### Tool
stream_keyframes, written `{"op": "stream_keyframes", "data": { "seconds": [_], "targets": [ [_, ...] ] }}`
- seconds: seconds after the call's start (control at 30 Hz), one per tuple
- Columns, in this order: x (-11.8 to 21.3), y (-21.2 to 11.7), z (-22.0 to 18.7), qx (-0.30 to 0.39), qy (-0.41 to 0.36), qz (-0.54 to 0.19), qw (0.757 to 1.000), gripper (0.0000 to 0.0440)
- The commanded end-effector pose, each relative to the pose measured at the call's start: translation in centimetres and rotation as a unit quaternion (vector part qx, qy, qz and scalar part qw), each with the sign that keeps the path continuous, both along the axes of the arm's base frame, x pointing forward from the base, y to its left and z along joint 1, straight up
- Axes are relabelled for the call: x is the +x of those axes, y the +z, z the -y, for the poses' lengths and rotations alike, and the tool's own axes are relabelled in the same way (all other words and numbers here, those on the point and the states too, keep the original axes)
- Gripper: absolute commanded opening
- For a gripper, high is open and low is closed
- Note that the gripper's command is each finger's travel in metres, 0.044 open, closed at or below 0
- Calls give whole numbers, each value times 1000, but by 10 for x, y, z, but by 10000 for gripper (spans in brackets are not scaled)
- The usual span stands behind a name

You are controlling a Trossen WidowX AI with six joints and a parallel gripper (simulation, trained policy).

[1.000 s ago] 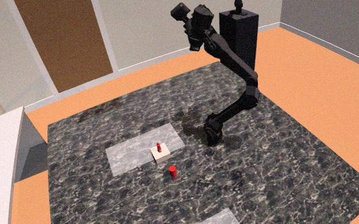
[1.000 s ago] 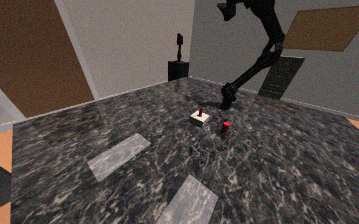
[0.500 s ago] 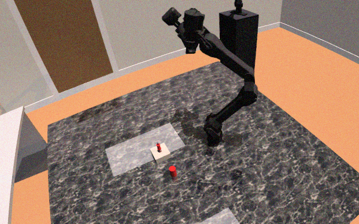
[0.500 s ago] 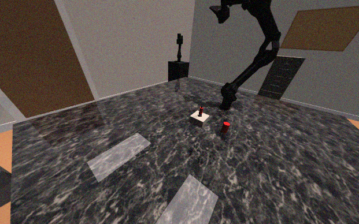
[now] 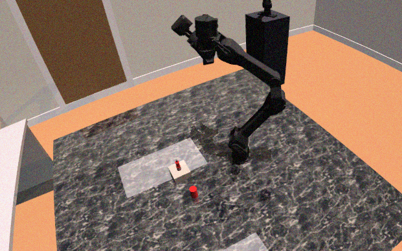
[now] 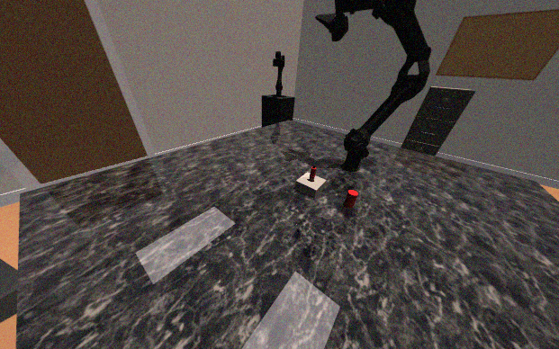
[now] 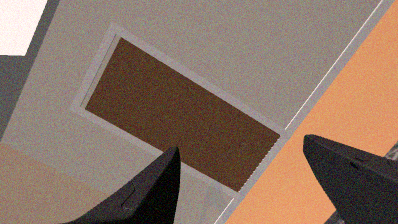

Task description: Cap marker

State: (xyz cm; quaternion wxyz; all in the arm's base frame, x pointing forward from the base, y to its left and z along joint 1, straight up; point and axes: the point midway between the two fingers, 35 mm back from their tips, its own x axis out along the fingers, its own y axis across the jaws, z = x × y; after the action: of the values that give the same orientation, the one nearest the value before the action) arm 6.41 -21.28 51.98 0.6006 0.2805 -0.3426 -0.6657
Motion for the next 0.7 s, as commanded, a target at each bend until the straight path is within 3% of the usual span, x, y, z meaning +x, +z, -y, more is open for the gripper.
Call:
{"op": "stream_keyframes", "data": {
  "seconds": [0.0,0.67],
  "targets": [
    [13,-7,4,10,16,-2,1000,314],
    [70,-38,6,56,93,1,994,316]
  ]
}}
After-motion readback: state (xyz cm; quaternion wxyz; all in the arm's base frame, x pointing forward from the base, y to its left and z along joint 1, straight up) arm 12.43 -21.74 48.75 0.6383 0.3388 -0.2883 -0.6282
